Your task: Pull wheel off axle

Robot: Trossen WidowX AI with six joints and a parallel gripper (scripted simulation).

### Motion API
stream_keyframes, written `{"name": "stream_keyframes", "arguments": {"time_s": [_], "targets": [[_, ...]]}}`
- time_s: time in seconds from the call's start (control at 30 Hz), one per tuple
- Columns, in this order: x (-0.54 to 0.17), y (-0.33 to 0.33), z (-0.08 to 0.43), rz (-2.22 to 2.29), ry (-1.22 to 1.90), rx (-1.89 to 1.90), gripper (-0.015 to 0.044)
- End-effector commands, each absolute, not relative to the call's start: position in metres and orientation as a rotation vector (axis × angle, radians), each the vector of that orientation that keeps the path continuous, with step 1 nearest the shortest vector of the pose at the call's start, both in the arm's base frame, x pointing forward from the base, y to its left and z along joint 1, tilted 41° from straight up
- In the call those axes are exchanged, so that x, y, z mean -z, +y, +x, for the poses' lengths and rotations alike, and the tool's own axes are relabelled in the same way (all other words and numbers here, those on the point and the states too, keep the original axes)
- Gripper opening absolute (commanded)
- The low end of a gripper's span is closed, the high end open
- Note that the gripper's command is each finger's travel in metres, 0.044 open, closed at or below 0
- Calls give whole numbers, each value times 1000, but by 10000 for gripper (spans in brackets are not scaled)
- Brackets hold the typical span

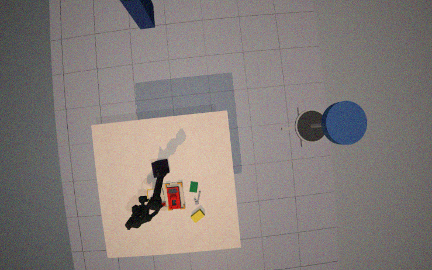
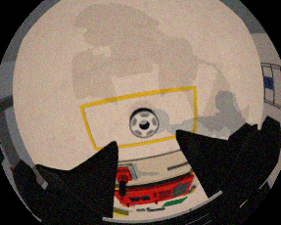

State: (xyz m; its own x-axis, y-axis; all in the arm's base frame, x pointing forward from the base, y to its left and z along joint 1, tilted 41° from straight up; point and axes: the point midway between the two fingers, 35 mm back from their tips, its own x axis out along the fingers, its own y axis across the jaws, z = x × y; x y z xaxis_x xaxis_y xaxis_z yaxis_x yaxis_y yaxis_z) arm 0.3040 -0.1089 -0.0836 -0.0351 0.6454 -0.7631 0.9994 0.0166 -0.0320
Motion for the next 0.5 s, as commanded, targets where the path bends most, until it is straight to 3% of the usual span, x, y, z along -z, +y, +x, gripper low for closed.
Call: {"name": "stream_keyframes", "arguments": {"time_s": [0.0, 0.17, 0.3, 0.47], "targets": [[74, -117, 304, 1679, 1737, 812, 300], [49, -121, 271, 1682, 1730, 818, 431], [19, -122, 231, 1678, 1740, 819, 440], [15, -121, 224, 1678, 1742, 818, 440]]}}
